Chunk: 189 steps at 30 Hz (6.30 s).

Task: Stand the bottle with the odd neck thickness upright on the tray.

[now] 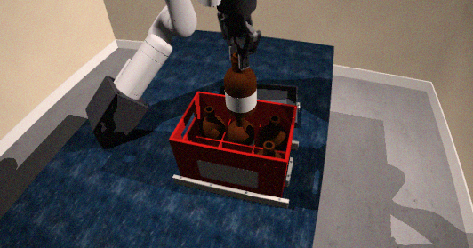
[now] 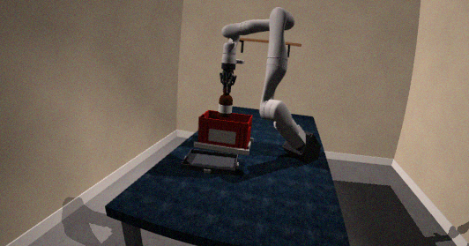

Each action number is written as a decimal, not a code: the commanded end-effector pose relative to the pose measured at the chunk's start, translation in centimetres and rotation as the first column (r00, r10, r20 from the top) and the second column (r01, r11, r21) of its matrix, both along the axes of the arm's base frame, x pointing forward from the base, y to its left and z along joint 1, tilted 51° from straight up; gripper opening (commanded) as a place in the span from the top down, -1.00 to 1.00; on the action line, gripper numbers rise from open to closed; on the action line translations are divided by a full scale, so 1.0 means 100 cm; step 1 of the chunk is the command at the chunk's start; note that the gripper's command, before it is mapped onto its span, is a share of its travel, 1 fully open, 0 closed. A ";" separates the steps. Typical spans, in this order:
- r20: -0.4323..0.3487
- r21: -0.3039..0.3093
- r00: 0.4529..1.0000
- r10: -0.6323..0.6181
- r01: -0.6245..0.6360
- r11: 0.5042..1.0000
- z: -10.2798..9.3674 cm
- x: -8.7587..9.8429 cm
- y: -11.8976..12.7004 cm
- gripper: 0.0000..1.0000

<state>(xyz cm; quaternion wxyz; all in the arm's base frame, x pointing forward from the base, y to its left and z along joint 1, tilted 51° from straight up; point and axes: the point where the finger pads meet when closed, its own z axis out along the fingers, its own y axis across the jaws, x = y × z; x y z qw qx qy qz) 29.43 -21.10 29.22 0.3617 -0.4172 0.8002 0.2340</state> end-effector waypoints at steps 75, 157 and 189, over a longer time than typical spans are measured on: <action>-0.003 -0.007 1.000 -0.005 0.005 1.000 0.101 -0.051 0.122 1.00; -0.003 -0.007 1.000 -0.005 0.005 1.000 0.143 -0.071 0.173 1.00; -0.003 -0.007 1.000 -0.005 0.005 1.000 0.144 -0.071 0.174 1.00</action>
